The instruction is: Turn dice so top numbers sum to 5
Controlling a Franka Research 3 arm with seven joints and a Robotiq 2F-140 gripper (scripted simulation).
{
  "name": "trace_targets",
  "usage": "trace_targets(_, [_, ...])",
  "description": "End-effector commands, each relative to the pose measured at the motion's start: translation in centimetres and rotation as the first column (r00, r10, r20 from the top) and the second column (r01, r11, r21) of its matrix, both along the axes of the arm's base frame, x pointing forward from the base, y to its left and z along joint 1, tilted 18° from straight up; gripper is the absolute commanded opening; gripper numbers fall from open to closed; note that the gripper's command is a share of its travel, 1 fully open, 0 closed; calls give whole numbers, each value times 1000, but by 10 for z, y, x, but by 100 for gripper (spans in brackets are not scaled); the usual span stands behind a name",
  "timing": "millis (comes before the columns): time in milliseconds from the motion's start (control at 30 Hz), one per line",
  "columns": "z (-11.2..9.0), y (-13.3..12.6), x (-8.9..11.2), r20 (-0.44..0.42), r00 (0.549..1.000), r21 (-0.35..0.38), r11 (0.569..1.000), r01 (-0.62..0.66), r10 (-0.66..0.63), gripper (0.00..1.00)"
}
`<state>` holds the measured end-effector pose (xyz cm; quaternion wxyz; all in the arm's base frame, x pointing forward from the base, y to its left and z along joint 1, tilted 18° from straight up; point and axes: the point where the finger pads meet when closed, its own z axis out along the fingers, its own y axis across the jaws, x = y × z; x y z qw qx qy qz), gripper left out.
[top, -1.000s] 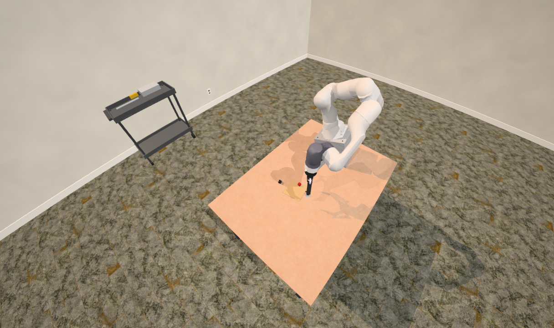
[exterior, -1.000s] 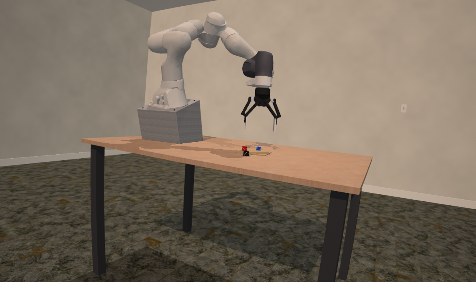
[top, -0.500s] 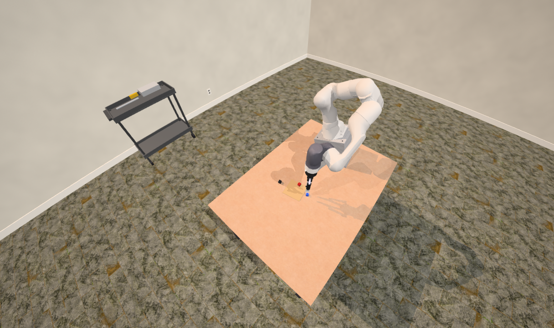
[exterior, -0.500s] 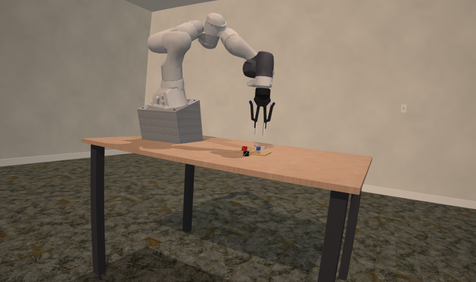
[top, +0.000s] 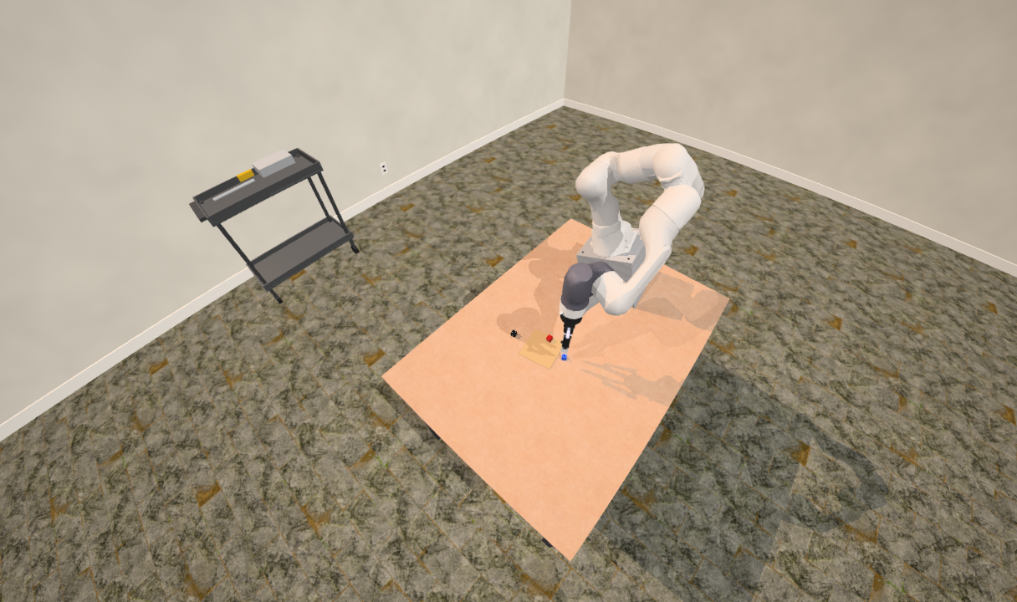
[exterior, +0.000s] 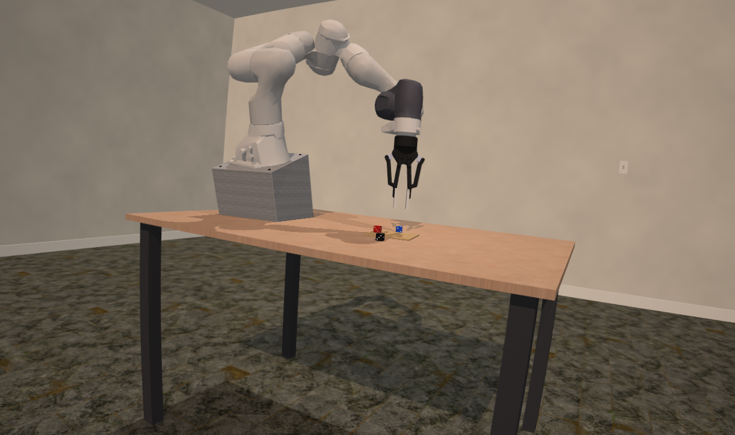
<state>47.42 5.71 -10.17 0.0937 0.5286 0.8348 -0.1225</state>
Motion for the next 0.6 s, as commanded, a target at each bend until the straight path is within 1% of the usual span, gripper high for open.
trace_targets(0, [1, 1, 0, 1, 1000, 0, 1000, 7, -7, 21])
trace_targets(567, [-3, 0, 0, 1, 1000, 0, 1000, 7, -7, 21])
